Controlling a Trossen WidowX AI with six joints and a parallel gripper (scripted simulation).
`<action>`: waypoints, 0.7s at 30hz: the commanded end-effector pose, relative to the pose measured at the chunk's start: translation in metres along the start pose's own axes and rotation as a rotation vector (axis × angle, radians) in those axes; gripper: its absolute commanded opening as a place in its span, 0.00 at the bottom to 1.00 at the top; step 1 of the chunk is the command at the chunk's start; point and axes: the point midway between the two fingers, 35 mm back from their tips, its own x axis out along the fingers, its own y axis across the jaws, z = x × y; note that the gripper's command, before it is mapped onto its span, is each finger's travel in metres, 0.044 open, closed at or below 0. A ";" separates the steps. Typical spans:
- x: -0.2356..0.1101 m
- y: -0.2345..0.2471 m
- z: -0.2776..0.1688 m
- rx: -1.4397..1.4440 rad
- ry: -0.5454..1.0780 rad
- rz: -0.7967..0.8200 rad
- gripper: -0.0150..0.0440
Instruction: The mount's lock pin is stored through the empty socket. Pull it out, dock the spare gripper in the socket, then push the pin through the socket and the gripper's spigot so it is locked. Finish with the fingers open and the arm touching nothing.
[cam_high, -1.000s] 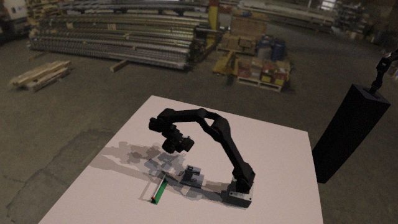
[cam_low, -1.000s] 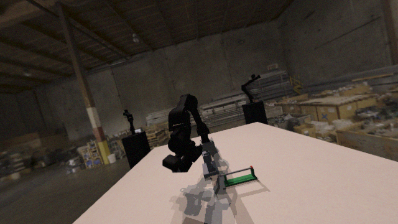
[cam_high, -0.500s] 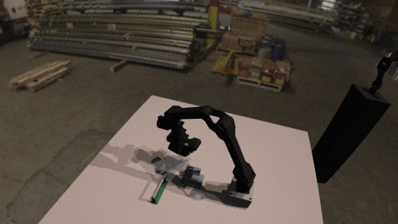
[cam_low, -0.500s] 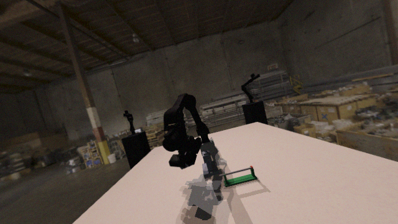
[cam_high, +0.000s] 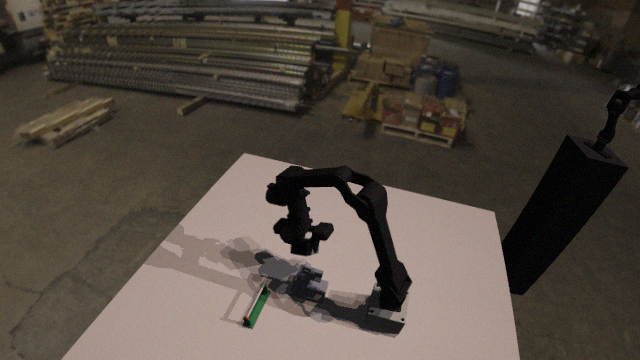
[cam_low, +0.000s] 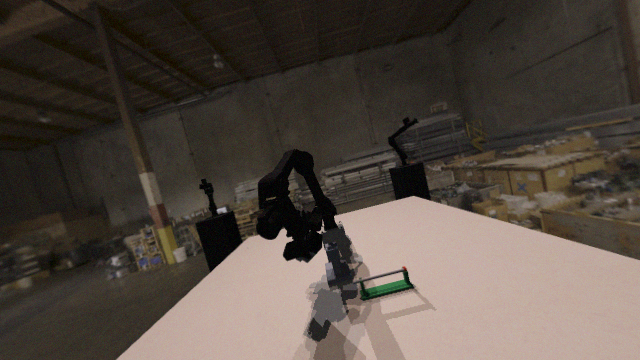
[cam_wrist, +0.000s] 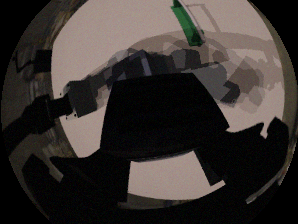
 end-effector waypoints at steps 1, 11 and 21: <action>-0.004 0.011 0.008 -0.046 -0.088 -0.008 0.25; -0.009 0.030 0.026 -0.139 -0.297 -0.035 0.25; -0.019 0.047 0.044 -0.223 -0.506 -0.110 0.25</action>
